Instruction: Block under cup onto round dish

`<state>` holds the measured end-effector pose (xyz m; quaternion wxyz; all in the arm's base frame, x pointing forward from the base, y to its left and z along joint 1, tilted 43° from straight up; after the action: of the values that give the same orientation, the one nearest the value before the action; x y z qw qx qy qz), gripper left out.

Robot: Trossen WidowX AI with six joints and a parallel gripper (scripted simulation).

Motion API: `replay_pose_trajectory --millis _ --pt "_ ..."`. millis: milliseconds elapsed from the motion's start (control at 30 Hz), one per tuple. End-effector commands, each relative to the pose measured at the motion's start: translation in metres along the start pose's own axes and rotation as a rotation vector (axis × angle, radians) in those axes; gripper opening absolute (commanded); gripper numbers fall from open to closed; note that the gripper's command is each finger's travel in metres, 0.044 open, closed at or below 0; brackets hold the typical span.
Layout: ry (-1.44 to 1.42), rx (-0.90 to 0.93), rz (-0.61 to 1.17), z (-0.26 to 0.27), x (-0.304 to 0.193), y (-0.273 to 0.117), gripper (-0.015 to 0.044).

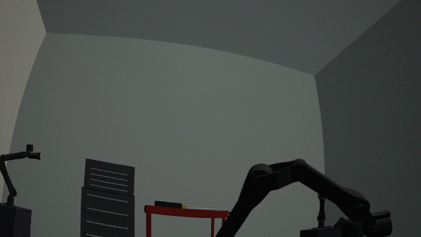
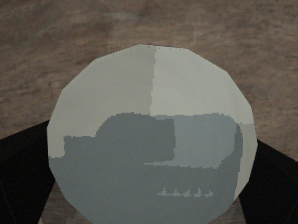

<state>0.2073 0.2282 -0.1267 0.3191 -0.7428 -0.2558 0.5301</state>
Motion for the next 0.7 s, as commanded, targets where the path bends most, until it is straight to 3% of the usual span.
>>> replay_pose_trajectory --millis 0,67,167,367,600,667 --pt "0.002 0.0 0.001 0.0 0.0 0.0 0.0394" --pt "0.001 -0.001 0.0 0.0 0.001 -0.012 0.044" --pt "-0.001 -0.005 0.0 0.0 0.0 -0.05 0.044" --pt "-0.001 -0.005 0.0 0.0 0.0 -0.053 0.044" --pt "0.186 -0.004 -0.006 -0.045 -0.02 -0.068 0.026" --pt "0.254 -0.005 -0.007 -0.061 -0.029 -0.073 0.026"
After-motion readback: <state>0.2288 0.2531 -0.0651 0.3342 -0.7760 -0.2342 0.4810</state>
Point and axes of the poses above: the point midway between the two fingers, 35 mm back from their tips, its own y axis out along the fingers, its own z axis across the jaws, x = y × z, the point moved 5 cm from there along -y, back along the fingers, and after that the axes turned 8 degrees about y, right-handed, at the moved point
